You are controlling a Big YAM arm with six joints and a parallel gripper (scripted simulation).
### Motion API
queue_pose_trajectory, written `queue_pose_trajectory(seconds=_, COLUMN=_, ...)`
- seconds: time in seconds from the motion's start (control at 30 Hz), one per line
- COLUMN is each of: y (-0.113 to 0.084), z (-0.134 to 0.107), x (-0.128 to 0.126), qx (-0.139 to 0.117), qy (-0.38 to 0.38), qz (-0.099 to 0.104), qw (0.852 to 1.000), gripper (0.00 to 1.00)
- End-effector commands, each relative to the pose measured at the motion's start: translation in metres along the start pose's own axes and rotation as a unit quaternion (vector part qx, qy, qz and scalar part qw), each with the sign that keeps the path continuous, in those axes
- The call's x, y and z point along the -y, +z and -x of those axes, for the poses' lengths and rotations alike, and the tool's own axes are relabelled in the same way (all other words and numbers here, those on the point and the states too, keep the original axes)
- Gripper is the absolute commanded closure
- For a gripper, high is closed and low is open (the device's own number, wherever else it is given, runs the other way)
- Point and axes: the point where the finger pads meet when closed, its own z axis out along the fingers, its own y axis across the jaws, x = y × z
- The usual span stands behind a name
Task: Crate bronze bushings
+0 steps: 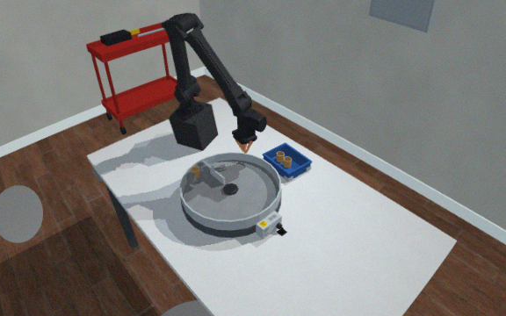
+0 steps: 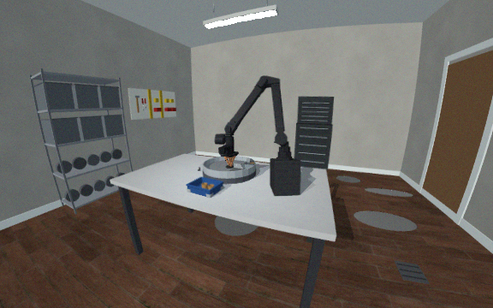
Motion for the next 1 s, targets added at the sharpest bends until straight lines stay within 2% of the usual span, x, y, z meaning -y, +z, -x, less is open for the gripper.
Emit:
queue_pose_trajectory(seconds=0.0, y=-0.008, z=-0.041, x=0.001, qx=0.002, qy=-0.027, qz=-0.017, qw=0.999, gripper=0.87)
queue_pose_trajectory(seconds=0.3, y=-0.007, z=-0.165, x=-0.036, qx=-0.003, qy=-0.028, qz=-0.012, qw=1.0, gripper=0.87)
queue_pose_trajectory(seconds=0.33, y=-0.011, z=-0.179, x=-0.032, qx=-0.006, qy=-0.028, qz=-0.019, qw=0.999, gripper=0.87)
queue_pose_trajectory(seconds=0.4, y=-0.011, z=-0.179, x=-0.032, qx=-0.006, qy=-0.028, qz=-0.019, qw=0.999, gripper=0.87)
queue_pose_trajectory(seconds=0.47, y=-0.011, z=-0.205, x=-0.031, qx=-0.007, qy=-0.028, qz=-0.017, qw=0.999, gripper=0.87)
queue_pose_trajectory(seconds=0.53, y=-0.016, z=-0.222, x=-0.033, qx=-0.01, qy=-0.027, qz=-0.023, qw=0.999, gripper=0.87)
queue_pose_trajectory(seconds=0.6, y=-0.017, z=-0.232, x=-0.036, qx=-0.012, qy=-0.027, qz=-0.025, qw=0.999, gripper=0.87)
queue_pose_trajectory(seconds=0.7, y=-0.008, z=-0.229, x=-0.05, qx=-0.005, qy=-0.029, qz=-0.009, qw=1.0, gripper=0.87)
queue_pose_trajectory(seconds=0.73, y=-0.007, z=-0.221, x=-0.047, qx=-0.002, qy=-0.041, qz=-0.009, qw=0.999, gripper=0.87)
queue_pose_trajectory(seconds=0.97, y=-0.007, z=-0.225, x=-0.048, qx=-0.004, qy=-0.036, qz=-0.009, qw=0.999, gripper=0.87)
